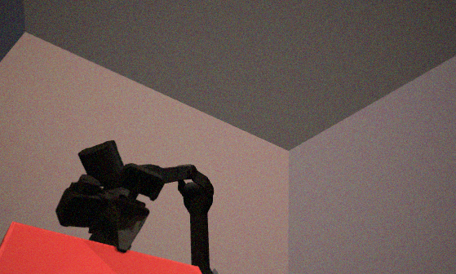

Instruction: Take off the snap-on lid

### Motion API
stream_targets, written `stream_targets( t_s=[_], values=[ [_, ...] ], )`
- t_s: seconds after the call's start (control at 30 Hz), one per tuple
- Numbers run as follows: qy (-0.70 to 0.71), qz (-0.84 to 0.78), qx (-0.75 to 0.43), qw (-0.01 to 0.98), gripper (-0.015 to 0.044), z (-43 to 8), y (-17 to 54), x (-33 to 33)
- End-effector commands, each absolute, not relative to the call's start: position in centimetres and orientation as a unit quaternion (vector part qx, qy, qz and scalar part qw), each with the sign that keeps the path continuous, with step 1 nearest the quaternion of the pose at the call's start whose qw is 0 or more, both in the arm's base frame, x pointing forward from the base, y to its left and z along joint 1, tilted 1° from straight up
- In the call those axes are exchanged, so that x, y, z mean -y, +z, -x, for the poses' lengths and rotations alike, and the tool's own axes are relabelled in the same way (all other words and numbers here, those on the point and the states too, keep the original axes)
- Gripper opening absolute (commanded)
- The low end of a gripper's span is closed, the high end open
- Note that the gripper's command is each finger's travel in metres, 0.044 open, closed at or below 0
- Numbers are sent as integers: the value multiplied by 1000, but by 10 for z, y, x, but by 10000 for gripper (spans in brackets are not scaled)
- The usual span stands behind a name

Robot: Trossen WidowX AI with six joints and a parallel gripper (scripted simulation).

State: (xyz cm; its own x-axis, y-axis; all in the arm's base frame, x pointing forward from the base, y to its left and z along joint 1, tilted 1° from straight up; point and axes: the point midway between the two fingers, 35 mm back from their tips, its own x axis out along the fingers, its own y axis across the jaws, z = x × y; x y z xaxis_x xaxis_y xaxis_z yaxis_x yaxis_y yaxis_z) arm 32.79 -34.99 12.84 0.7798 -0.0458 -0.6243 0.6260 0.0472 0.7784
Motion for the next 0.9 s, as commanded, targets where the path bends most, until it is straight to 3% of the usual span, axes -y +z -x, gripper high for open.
stream_targets(
  t_s=[0.0, 0.87],
  values=[
    [-251, -653, -234, 676, 0, -326, 112, 348],
    [-251, -653, -234, 676, 0, -326, 91, 349]
  ],
)
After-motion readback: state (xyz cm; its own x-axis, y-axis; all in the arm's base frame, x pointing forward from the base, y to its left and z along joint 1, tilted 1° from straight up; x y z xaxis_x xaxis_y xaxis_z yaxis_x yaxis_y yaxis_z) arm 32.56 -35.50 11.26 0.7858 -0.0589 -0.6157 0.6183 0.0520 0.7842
